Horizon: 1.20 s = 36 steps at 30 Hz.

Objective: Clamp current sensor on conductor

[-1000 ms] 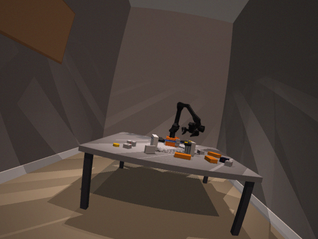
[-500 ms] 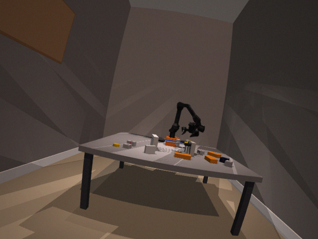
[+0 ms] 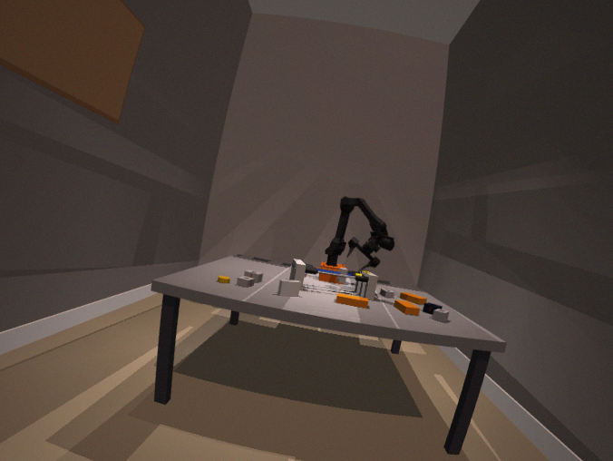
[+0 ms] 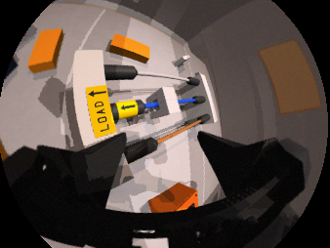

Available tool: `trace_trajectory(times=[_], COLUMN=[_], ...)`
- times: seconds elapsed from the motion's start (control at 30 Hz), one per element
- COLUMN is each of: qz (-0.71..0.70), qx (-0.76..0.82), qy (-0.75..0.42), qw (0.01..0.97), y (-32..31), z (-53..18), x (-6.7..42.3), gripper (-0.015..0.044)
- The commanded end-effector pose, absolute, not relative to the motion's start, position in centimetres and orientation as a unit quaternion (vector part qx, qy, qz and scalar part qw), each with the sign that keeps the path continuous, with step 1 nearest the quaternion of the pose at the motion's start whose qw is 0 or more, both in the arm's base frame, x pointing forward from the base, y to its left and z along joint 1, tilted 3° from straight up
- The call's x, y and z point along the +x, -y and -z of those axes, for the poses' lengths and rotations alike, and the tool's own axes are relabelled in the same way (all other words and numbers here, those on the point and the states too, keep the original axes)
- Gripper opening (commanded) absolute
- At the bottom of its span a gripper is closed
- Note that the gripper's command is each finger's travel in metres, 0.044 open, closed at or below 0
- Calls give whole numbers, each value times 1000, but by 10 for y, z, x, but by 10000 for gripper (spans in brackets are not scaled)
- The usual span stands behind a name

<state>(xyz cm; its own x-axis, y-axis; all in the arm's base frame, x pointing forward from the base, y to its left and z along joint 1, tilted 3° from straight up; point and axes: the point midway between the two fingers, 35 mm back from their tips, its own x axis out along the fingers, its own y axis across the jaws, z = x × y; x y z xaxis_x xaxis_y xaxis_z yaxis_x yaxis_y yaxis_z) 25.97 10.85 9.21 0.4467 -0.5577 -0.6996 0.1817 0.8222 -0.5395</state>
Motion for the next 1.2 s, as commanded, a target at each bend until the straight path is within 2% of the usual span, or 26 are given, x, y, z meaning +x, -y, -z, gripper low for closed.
trace_trajectory(times=[0.0, 0.4, 0.83, 0.97, 1.17], qz=[3, -233, -460, -505, -506], qx=[-363, -442, -533, -563, -563], qy=[-618, -624, -501, -453, -452], qw=[698, 600, 504, 471, 471], y=[-88, -66, -41, -36, -36], z=[-99, -113, -133, -138, -138], x=[284, 306, 326, 330, 330], gripper=[440, 440, 440, 440, 440])
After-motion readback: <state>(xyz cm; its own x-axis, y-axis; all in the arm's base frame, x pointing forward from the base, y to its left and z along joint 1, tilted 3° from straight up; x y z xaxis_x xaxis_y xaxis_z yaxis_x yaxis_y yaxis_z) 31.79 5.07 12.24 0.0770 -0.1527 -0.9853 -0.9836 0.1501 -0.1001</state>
